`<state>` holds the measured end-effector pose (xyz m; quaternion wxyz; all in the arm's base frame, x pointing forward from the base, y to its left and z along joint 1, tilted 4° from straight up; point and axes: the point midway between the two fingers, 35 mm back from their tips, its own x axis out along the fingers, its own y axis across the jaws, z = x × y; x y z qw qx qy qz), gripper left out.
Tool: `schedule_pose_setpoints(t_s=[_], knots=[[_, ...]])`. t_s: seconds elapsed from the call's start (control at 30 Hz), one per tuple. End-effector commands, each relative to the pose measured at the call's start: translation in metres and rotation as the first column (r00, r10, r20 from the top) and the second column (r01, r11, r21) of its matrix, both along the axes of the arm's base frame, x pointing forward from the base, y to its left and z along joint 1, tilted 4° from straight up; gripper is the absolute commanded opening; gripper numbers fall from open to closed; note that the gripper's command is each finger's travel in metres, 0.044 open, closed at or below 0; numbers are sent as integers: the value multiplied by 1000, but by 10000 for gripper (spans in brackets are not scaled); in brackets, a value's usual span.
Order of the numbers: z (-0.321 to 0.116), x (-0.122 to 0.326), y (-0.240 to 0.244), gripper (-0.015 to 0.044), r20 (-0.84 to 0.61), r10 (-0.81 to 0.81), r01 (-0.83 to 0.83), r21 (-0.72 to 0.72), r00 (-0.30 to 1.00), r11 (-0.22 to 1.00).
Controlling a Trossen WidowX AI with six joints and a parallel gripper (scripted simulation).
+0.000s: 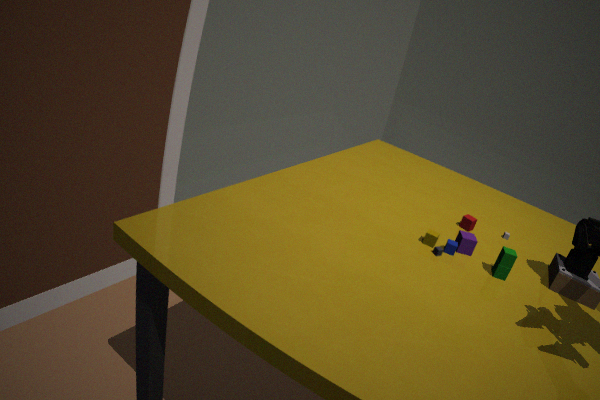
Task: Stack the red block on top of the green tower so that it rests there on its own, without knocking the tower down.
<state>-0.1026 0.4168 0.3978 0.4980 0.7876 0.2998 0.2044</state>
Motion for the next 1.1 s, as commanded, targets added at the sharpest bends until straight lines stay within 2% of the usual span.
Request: schedule_pose_setpoints(t_s=[0.0, 0.1, 0.23, 0.4, 0.63, 0.87, 1.07], knots=[[1, 0, 0, 426, -4, 3, -3, 5, 1000, 1000], [19, -3, -8, 440, -55, 48, -43, 88, 997, 995], [70, -6, -36, 440, -179, 200, -131, 335, 963, 933], [137, 11, -86, 440, -228, 386, -186, 594, 894, 782], [208, 45, -160, 440, -242, 622, -93, 885, 745, 456], [260, 109, -260, 440, -104, 804, 99, 993, 586, 56], [274, 185, -342, 440, 87, 872, 361, 887, 482, -287]])
